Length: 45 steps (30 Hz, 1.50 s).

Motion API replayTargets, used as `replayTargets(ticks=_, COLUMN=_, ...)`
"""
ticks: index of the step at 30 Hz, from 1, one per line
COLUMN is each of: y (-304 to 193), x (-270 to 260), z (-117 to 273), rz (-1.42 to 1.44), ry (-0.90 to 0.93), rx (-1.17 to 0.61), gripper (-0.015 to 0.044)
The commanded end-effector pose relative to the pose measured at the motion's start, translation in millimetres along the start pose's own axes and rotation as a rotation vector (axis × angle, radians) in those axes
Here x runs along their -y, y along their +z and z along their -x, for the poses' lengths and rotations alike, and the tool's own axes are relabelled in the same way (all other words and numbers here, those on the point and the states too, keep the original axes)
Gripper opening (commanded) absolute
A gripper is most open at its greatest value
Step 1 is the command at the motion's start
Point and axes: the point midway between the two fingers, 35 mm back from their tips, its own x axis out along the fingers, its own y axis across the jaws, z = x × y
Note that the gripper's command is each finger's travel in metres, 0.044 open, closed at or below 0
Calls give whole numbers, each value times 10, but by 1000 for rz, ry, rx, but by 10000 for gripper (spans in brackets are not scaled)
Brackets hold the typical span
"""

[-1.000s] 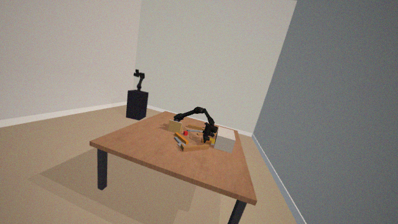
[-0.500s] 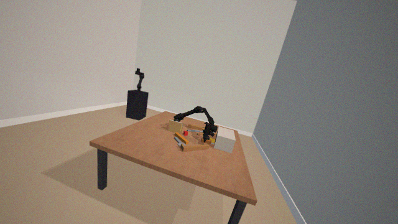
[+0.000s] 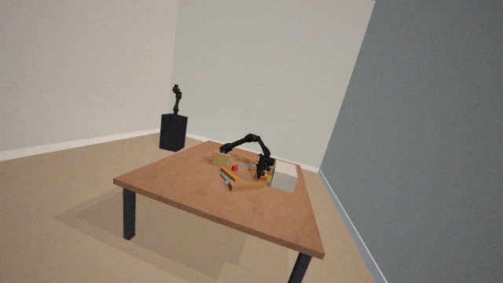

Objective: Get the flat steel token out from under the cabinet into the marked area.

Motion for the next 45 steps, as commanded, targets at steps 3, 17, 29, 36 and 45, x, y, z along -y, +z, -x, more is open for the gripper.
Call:
replayTargets(ticks=3, y=-24, x=-21, z=-10, rz=2, ry=7, rx=3, gripper=0)
replayTargets(ticks=17, y=-159, x=-12, z=-12, rz=2, ry=7, rx=3, gripper=0)
replayTargets(ticks=29, y=-280, x=-8, z=-14, rz=1, ry=7, rx=2, gripper=0)
replayTargets(ticks=36, y=-352, x=-7, z=-15, rz=1, ry=7, rx=2, gripper=0)
replayTargets(ticks=45, y=-450, x=-4, z=-16, rz=0, ry=7, rx=2, gripper=0)
